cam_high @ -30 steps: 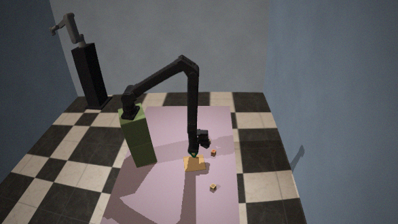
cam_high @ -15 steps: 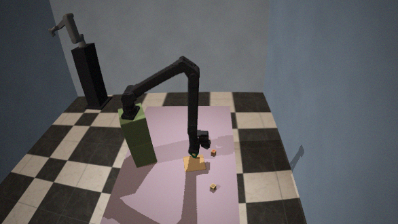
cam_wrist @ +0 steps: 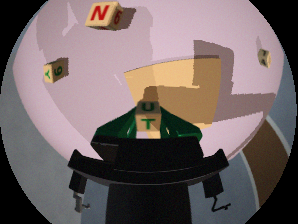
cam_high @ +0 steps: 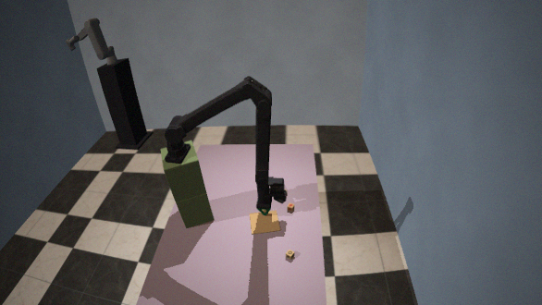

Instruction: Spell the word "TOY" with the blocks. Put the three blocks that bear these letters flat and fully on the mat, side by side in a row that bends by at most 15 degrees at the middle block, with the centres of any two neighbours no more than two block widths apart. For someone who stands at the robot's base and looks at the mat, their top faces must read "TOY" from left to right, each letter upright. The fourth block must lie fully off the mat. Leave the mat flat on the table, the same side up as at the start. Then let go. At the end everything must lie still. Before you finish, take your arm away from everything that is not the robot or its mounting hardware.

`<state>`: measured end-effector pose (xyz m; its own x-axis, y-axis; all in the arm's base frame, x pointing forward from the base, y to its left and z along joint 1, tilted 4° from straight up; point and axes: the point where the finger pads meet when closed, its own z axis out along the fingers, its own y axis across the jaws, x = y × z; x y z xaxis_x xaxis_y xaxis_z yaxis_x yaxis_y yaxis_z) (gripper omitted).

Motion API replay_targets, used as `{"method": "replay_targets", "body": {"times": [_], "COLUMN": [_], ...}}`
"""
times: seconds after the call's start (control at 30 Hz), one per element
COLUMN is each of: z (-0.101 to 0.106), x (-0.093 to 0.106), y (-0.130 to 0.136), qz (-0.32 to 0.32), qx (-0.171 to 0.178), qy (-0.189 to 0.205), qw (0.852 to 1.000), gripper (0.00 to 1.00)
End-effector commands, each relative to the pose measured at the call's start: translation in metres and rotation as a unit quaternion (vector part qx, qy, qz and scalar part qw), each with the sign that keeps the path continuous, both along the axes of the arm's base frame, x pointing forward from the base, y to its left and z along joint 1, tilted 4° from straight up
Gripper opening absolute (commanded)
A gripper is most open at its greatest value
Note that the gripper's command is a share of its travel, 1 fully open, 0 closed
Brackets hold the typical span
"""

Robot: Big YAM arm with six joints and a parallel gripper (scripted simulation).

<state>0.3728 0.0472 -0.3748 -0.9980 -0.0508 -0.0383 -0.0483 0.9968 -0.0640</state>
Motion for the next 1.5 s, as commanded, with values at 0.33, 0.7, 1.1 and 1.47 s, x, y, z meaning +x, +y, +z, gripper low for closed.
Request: {"method": "replay_targets", "body": {"times": [0.33,0.7,1.1,1.47], "z": [-0.0015,0.0007,0.0007,0.0005], "x": [0.0048,0.0043,0.0042,0.0038], "y": [-0.0094,-0.0125,-0.0125,-0.012], "qz": [-0.002,-0.002,-0.003,-0.002], "qx": [0.0,-0.001,-0.001,-0.001], "qy": [-0.002,0.002,0.002,0.002], "qw": [1.0,1.0,1.0,1.0], "gripper": [0.26,0.26,0.26,0.26]}}
